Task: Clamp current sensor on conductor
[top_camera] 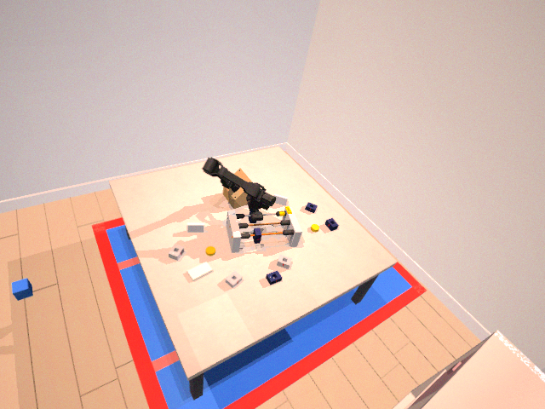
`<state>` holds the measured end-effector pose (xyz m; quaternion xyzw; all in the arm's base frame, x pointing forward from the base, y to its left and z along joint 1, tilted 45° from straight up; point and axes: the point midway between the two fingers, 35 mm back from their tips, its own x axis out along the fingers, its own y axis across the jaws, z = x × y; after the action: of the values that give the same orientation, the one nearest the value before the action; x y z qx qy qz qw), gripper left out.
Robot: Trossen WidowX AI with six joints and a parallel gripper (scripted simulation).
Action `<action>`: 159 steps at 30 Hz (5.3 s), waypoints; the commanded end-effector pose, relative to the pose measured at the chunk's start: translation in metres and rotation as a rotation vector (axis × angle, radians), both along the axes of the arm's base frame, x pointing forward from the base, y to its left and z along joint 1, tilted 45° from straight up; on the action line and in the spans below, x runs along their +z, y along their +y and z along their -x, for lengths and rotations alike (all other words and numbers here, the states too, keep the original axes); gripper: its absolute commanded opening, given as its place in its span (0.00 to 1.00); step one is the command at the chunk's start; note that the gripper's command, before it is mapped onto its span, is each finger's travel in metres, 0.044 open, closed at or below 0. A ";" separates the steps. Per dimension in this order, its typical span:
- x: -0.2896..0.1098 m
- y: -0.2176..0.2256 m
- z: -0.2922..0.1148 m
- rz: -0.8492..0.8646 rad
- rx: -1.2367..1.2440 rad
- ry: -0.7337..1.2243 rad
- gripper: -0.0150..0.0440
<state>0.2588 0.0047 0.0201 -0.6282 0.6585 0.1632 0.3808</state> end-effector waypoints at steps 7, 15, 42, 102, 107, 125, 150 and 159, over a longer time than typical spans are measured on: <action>0.000 0.000 0.000 0.001 -0.001 0.001 0.70; 0.000 0.000 0.000 0.001 -0.001 0.001 0.70; 0.000 0.000 0.000 0.001 -0.001 0.001 1.00; 0.074 0.073 0.007 -0.007 0.008 0.025 1.00; 0.074 0.073 0.007 -0.007 0.008 0.025 1.00; 0.074 0.073 0.007 -0.007 0.008 0.025 1.00; 0.074 0.073 0.007 -0.007 0.008 0.025 1.00; 0.074 0.073 0.007 -0.007 0.008 0.025 1.00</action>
<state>0.2522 0.0772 0.0950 -0.6297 0.6582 0.1748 0.3736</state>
